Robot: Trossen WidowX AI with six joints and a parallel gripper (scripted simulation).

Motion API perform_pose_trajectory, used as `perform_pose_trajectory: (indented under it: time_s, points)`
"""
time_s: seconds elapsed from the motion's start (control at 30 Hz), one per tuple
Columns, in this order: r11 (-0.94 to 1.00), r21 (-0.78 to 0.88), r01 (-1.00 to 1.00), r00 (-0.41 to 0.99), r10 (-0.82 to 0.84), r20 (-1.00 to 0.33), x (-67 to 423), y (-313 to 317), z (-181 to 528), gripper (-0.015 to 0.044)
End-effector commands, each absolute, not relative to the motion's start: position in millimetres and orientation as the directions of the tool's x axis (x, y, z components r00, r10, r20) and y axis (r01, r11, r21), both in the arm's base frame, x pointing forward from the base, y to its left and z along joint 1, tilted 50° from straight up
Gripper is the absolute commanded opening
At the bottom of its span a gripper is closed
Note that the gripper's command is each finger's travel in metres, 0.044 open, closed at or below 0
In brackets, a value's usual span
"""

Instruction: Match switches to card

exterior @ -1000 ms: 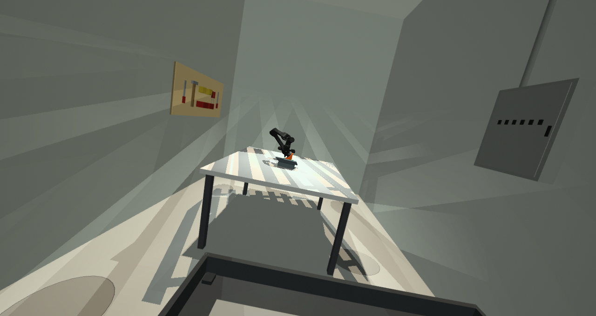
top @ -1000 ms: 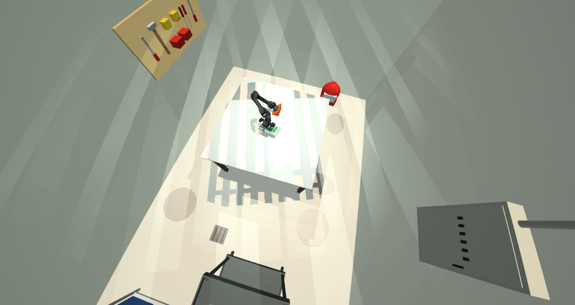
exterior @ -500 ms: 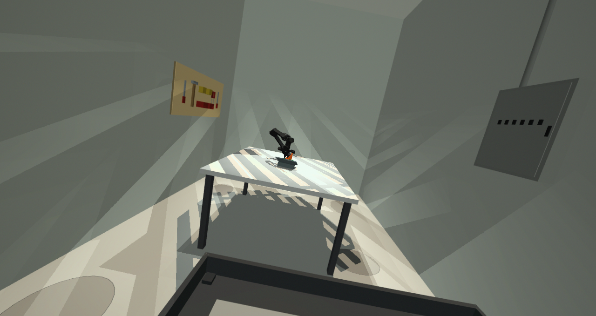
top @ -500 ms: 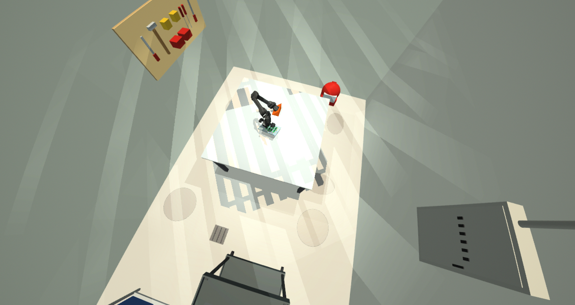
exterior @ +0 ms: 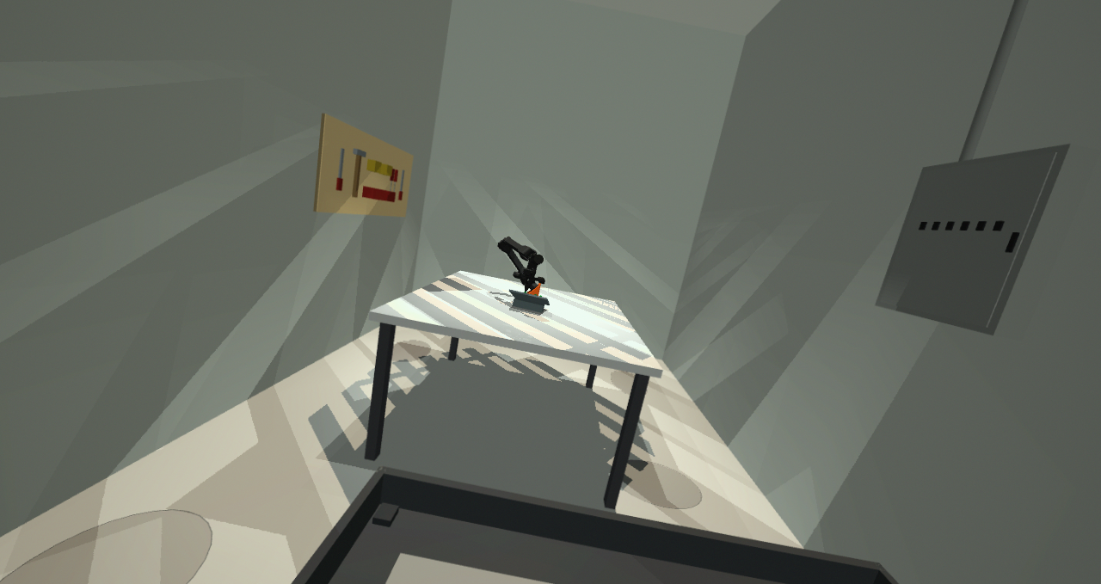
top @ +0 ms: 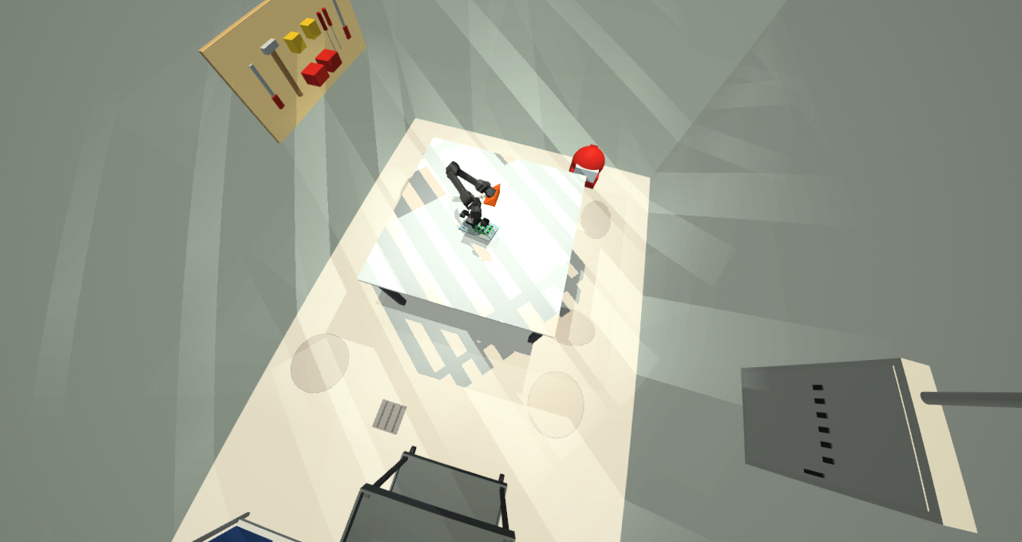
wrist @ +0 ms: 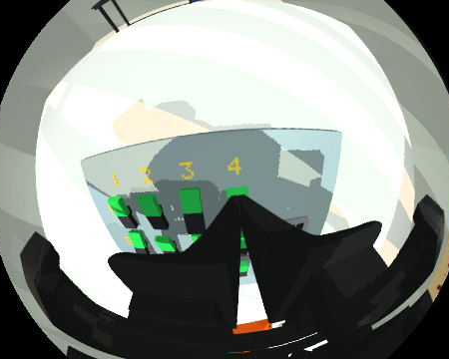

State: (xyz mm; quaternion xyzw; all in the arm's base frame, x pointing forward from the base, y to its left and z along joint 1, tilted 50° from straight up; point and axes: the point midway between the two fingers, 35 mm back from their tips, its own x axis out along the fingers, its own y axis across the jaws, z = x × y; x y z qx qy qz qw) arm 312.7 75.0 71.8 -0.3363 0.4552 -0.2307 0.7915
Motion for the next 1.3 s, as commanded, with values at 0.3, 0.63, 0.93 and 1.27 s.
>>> perform_pose_trajectory:
  time_s: [0.3,0.63,0.93,1.27]
  points:
    - [0.662,-0.747,0.054,0.478,-0.675,-0.563,312.4,73.0,70.1,0.0000]
    - [0.662,-0.747,0.054,0.478,-0.675,-0.563,313.1,72.2,69.3,0.0000]
    - [0.662,-0.747,0.054,0.478,-0.675,-0.563,313.7,71.3,68.7,0.0000]
    - [0.662,-0.747,0.055,0.478,-0.675,-0.563,314.3,70.4,68.0,0.0000]
